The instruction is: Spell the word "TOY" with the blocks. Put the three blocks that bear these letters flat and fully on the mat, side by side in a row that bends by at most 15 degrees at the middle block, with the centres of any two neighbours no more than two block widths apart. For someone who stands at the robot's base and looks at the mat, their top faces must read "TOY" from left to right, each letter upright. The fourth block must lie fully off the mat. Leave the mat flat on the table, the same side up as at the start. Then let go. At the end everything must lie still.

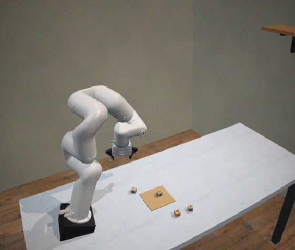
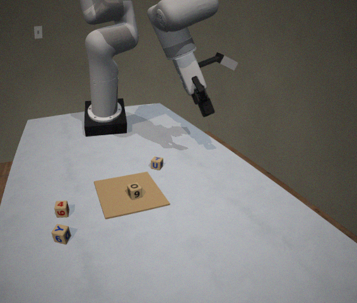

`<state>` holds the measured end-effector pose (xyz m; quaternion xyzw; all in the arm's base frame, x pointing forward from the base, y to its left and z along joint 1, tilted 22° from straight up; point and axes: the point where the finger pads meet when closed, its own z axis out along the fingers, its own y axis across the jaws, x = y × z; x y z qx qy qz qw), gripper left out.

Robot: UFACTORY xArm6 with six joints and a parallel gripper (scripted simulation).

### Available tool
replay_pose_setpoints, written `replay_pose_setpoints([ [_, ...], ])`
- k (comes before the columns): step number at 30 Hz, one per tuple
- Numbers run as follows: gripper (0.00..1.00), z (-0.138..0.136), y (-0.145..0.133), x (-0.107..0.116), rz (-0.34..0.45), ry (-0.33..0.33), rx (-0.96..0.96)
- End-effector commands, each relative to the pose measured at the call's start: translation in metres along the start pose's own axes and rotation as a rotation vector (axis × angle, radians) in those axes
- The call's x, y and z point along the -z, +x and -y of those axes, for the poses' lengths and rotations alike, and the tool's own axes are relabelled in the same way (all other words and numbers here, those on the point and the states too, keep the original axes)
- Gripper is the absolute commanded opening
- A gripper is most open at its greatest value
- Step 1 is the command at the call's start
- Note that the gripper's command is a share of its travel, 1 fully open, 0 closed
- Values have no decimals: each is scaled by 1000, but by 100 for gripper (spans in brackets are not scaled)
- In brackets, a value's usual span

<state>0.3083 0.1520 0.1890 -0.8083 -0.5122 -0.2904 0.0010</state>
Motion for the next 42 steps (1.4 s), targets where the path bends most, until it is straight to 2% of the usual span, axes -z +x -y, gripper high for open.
replay_pose_setpoints([
  [1, 100, -5, 14, -2, -51, -22, -127],
  [15, 100, -27, 40, -3, -148, -80, -444],
  [17, 100, -27, 40, -3, -148, -80, -444],
  [18, 100, -33, 45, -3, -168, -93, -512],
  [32, 100, -65, 60, 0, -257, -152, -833],
  [34, 100, -65, 60, 0, -257, -152, -833],
  [35, 100, -73, 62, 1, -276, -166, -902],
  [42, 100, -90, 64, 4, -317, -195, -1058],
])
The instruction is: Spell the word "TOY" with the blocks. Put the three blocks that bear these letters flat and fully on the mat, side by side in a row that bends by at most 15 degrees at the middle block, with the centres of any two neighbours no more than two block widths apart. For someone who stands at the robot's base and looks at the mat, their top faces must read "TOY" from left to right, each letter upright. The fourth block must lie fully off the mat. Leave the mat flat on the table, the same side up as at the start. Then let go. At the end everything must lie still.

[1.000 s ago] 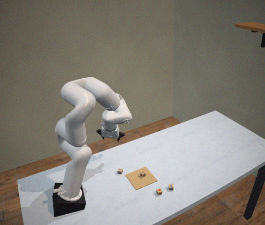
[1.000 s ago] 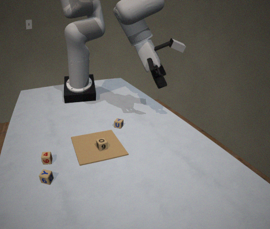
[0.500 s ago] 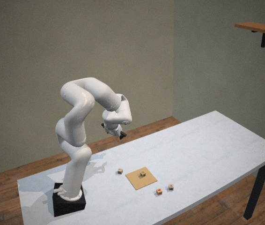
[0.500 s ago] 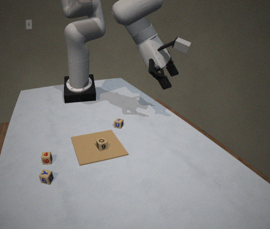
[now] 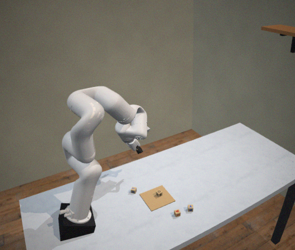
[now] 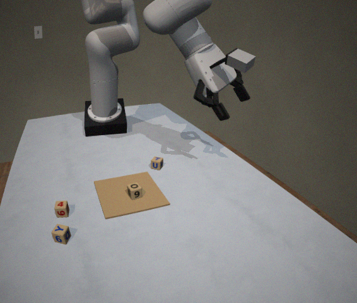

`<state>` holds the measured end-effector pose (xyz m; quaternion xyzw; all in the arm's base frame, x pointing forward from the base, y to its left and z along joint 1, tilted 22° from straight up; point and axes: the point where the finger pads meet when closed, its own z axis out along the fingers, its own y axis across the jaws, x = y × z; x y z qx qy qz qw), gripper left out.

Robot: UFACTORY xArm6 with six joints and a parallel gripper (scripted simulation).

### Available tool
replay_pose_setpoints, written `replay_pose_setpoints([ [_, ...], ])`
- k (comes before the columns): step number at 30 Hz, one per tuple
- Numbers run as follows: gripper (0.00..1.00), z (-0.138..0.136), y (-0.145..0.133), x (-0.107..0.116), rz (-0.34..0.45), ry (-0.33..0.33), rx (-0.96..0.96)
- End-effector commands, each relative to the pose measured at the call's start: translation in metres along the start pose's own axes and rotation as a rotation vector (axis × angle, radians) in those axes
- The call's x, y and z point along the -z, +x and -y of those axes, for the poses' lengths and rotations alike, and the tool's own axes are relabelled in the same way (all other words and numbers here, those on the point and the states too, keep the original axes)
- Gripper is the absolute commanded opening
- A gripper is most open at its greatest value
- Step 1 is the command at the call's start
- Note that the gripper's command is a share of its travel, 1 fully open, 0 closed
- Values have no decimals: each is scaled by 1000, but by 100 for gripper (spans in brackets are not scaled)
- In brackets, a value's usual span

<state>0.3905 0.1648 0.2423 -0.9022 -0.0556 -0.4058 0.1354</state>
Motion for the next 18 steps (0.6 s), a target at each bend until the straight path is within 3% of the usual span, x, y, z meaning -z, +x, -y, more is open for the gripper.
replay_pose_setpoints([
  [1, 100, -6, 15, -2, -41, -25, -131],
  [18, 100, -38, 48, -4, -145, -109, -521],
])
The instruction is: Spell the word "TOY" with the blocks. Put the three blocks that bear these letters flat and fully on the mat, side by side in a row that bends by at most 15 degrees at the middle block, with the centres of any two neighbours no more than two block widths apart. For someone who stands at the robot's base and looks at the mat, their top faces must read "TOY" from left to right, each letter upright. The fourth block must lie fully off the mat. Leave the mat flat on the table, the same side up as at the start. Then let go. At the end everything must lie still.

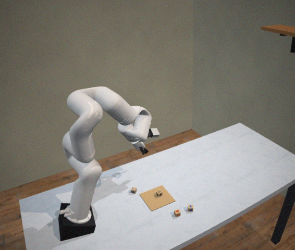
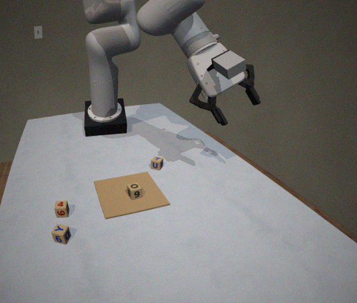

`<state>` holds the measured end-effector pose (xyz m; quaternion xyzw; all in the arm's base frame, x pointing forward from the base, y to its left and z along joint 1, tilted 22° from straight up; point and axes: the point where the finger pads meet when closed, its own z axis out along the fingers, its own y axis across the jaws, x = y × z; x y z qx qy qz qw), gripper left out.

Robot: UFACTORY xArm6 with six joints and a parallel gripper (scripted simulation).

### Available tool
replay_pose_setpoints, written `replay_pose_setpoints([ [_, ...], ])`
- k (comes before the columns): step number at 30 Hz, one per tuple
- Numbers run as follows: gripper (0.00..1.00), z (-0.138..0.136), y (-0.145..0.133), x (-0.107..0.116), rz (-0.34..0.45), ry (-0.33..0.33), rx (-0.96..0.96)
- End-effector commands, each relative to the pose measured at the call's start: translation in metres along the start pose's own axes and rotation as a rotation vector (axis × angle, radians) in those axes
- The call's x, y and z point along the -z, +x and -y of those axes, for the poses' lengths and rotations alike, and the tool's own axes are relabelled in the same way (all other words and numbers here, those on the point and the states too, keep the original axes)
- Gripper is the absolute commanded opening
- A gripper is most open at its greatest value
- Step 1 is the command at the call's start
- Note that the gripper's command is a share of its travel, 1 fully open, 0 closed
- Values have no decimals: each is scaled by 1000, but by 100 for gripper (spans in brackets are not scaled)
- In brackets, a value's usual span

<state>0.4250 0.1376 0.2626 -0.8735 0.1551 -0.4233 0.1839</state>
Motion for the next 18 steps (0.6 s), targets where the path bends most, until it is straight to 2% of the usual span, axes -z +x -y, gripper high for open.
replay_pose_setpoints([
  [1, 100, -5, 15, -2, -36, -36, -129],
  [8, 100, -13, 27, -4, -67, -62, -246],
  [9, 100, -19, 34, -4, -85, -77, -314],
  [18, 100, -36, 51, -5, -137, -122, -508],
])
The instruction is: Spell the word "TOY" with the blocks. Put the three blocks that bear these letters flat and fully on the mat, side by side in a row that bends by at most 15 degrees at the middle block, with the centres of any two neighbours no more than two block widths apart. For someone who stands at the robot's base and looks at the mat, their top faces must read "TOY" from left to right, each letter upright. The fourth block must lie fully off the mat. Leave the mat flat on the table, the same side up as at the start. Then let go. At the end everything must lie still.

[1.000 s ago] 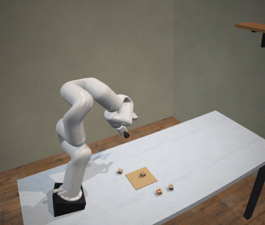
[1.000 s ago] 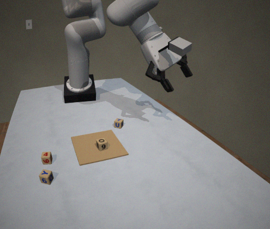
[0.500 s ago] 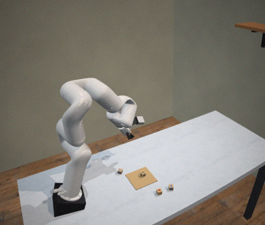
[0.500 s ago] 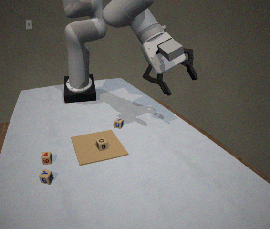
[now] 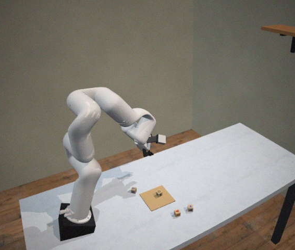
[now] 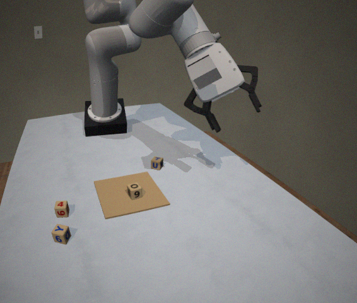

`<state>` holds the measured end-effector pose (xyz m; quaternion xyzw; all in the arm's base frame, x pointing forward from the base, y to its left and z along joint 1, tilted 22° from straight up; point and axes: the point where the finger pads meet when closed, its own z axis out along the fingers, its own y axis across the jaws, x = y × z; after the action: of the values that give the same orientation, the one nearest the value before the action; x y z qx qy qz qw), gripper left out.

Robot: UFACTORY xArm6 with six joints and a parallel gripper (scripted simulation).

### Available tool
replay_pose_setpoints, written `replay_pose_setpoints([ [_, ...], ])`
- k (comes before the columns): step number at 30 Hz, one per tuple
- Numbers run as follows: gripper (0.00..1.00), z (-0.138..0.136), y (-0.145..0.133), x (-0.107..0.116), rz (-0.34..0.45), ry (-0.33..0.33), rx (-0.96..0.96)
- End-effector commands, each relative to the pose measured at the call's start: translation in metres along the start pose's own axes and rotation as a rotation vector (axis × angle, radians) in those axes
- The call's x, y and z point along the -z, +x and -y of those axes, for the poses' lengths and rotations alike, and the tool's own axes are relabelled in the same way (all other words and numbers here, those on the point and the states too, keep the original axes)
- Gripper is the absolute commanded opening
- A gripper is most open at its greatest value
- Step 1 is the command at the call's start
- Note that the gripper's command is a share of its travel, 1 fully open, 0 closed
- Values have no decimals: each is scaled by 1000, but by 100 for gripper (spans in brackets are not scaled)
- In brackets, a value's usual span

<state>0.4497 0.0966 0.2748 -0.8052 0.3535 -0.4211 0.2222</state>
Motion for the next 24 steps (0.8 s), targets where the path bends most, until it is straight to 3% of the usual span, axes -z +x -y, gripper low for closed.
replay_pose_setpoints([
  [1, 100, -4, 15, -2, -33, -50, -125],
  [24, 100, -38, 60, -6, -156, -157, -574],
])
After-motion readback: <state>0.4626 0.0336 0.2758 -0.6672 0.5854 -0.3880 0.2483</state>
